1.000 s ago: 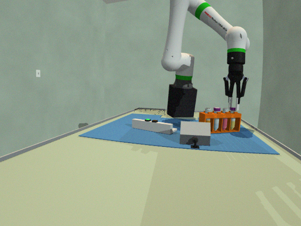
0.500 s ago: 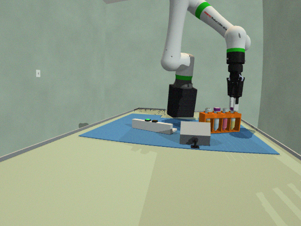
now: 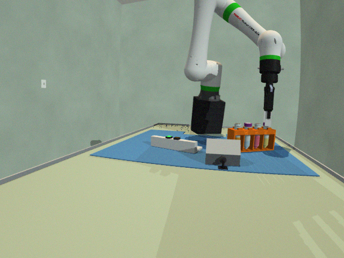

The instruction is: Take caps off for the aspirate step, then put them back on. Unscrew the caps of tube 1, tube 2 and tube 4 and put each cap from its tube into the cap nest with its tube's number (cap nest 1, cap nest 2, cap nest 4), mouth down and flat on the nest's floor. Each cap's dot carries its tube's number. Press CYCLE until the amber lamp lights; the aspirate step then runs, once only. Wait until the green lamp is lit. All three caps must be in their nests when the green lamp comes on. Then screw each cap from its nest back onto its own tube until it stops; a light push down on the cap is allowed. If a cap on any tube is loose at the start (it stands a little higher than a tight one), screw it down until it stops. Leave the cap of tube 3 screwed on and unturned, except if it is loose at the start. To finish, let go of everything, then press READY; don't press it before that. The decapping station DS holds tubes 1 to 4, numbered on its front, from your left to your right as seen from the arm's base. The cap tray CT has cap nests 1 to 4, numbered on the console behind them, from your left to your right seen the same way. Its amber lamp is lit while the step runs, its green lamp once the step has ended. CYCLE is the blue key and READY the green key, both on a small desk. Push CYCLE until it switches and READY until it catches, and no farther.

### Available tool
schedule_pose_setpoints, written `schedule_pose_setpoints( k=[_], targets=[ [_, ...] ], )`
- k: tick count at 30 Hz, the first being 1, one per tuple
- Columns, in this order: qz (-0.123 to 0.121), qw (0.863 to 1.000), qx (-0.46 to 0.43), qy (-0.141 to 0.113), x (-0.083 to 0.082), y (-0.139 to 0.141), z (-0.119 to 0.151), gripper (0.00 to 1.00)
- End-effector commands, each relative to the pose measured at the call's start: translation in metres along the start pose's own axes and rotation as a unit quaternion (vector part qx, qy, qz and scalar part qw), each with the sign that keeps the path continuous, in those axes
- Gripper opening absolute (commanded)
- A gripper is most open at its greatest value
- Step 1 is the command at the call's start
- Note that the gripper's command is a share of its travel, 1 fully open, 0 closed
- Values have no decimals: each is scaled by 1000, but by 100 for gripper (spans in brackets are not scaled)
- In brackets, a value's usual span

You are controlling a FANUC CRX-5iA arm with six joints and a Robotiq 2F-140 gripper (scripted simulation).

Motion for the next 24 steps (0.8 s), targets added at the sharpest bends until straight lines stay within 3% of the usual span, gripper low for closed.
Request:
schedule_pose_setpoints(
  k=[1, 10, 14, 24],
  targets=[
    [-2, 1000, 1, 1, 0, 0, 0, 35],
    [-2, 1000, 1, 1, 0, 0, 0, 35],
    [-2, 997, -79, 2, 0, 0, 0, 35],
    [-2, 967, -256, 2, 0, 0, 0, 35]
  ],
)
Point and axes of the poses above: the point where the finger pads meet when closed, its own x axis out along the fingers, its own y axis across the jaws, z = x × y, the point moved 10 cm from there along -x, back along the fingers, and after that the axes turned 4 degrees about -x, right-handed, at the moved point
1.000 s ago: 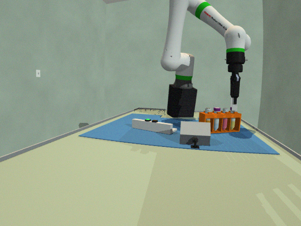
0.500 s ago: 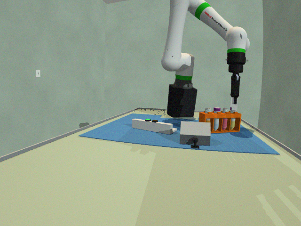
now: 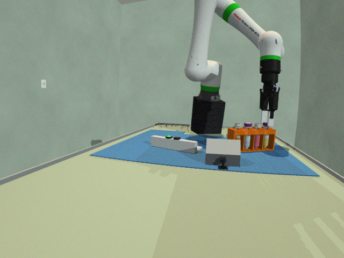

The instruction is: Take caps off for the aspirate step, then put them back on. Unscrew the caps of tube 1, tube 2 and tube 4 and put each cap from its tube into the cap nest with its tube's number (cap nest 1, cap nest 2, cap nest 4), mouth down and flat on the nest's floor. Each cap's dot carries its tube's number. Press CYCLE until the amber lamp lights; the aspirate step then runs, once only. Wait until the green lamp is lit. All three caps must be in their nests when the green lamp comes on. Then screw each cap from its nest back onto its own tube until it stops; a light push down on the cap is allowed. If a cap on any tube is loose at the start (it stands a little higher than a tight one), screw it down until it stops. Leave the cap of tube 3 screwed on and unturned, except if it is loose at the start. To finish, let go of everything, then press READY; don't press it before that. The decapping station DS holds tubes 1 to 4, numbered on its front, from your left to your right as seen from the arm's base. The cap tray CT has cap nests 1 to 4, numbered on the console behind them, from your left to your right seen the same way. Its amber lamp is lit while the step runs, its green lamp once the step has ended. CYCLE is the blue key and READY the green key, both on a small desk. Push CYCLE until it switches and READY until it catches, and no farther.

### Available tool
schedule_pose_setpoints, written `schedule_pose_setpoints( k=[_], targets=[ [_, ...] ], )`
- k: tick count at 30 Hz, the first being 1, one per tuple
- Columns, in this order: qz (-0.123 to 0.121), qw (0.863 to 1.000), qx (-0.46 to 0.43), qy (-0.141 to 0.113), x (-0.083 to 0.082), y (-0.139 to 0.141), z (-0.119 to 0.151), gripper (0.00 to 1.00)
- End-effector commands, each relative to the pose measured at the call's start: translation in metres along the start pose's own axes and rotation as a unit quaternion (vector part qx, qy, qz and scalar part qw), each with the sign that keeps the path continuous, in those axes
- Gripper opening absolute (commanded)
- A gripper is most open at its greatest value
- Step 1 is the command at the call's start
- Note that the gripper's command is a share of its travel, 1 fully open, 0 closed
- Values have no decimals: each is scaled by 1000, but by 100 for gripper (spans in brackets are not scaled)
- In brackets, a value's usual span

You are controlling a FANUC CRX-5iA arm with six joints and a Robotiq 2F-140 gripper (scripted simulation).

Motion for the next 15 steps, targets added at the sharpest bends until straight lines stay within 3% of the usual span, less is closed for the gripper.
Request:
schedule_pose_setpoints(
  k=[1, 7, 15],
  targets=[
    [7, 998, -65, -8, 0, -2, -2, 35],
    [6, 983, -184, -9, 0, -2, -2, 35],
    [4, 946, -323, -10, 0, -2, -2, 35]
  ],
)
Point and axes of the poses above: the point where the finger pads meet when closed, its own x axis out along the fingers, its own y axis across the jaws, z = x × y, the point moved 10 cm from there along -x, back along the fingers, and after that the axes turned 4 degrees about -x, right-handed, at the moved point
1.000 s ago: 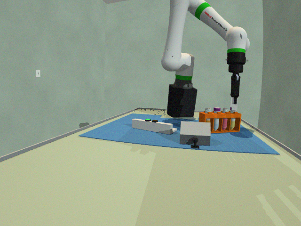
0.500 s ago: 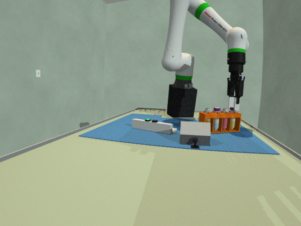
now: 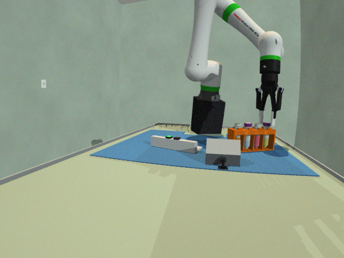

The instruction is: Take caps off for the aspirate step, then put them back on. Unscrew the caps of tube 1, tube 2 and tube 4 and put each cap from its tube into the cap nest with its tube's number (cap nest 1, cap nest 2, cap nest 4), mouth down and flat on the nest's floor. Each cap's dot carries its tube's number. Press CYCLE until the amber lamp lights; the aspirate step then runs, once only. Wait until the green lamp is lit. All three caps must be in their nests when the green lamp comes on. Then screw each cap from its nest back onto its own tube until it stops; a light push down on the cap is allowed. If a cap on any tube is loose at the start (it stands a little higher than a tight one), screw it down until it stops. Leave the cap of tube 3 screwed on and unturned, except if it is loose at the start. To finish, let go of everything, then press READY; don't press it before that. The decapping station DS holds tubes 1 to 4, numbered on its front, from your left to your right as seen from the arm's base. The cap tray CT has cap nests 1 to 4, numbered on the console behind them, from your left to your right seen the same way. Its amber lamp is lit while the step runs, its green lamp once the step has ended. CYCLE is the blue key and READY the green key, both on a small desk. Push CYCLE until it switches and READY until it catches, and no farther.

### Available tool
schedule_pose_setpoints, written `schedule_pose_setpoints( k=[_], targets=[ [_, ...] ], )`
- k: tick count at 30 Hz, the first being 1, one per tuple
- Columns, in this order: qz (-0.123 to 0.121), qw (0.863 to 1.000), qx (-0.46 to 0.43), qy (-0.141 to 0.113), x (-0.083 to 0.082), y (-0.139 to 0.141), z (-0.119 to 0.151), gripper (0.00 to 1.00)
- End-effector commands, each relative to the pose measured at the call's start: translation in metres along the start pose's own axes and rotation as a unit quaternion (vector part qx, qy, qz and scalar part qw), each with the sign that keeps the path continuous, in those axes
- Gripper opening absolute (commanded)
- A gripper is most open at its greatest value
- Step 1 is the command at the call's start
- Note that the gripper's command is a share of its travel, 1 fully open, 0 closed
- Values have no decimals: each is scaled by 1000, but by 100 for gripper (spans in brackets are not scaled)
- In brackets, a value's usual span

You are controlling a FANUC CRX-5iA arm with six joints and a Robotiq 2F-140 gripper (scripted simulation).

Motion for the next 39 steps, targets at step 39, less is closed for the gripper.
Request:
schedule_pose_setpoints(
  k=[39],
  targets=[
    [8, 947, 322, -11, 1, -1, -3, 0]
  ],
)
Point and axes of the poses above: the point where the finger pads meet when closed, its own x axis out along the fingers, its own y axis across the jaws, z = x × y, the point moved 10 cm from there along -x, back along the fingers, and after that the axes turned 4 degrees about -x, right-handed, at the moved point
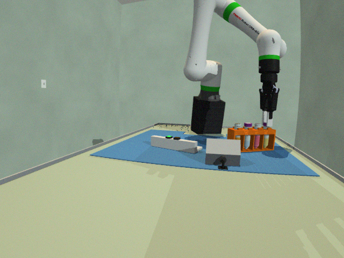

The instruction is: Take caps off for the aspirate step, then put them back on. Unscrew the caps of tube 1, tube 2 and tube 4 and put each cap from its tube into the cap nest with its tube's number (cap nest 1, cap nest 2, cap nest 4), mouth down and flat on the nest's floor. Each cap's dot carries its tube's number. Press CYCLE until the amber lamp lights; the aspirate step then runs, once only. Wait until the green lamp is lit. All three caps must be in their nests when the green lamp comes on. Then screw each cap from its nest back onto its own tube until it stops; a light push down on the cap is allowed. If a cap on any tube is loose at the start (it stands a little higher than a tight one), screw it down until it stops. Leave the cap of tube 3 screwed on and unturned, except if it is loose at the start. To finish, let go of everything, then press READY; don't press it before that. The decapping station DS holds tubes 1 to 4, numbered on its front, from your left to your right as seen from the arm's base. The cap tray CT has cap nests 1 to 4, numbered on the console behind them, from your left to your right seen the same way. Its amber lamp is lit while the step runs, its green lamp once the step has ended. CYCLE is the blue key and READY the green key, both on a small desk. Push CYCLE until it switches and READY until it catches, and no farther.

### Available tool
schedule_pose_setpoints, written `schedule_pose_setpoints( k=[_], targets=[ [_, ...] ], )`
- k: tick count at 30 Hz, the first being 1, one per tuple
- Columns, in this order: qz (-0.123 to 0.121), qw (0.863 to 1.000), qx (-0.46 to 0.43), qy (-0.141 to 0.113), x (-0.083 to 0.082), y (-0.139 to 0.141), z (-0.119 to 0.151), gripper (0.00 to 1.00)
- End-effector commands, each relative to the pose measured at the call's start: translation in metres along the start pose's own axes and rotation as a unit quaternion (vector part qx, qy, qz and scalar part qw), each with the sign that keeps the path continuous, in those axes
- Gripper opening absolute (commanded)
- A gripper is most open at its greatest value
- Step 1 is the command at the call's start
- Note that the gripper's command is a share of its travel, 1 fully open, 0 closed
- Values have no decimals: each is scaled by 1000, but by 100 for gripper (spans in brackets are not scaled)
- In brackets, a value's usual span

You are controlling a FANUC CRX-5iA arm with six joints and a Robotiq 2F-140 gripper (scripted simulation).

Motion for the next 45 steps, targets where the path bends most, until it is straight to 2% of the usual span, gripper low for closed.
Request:
schedule_pose_setpoints(
  k=[1, 5, 12, 13, 25, 28, 32, 34, 35, 38, 39, 40, 41, 42, 43, 44, 45],
  targets=[
    [-11, 994, 109, 16, 1, 3, 4, 0],
    [-13, 978, 207, 15, 1, 3, 4, 0],
    [-13, 978, 207, 15, 1, 3, 4, 0],
    [-13, 978, 207, 15, 1, 3, 4, 35],
    [-13, 978, 207, 15, 1, 3, 4, 35],
    [-11, 996, 83, 16, 0, 3, 4, 35],
    [-10, 999, 48, 17, 0, 3, 4, 35],
    [-9, 999, -38, 18, 0, 3, 4, 35],
    [-9, 999, -42, 17, 0, 3, 4, 35],
    [-7, 992, -125, 18, 0, 3, 4, 35],
    [-7, 992, -125, 18, 0, 3, 4, 35],
    [-7, 986, -166, 18, 0, 3, 4, 35],
    [-7, 986, -166, 18, 0, 3, 4, 35],
    [-6, 978, -207, 19, 0, 3, 4, 35],
    [-6, 978, -207, 19, 0, 3, 4, 35],
    [-5, 969, -248, 19, 0, 3, 4, 35],
    [-5, 969, -248, 19, 0, 3, 4, 35]
  ],
)
Point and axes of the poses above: the point where the finger pads meet when closed, its own x axis out along the fingers, its own y axis across the jaws, z = x × y, the point moved 10 cm from there along -x, back along the fingers, and after that the axes turned 4 degrees about -x, right-handed, at the moved point
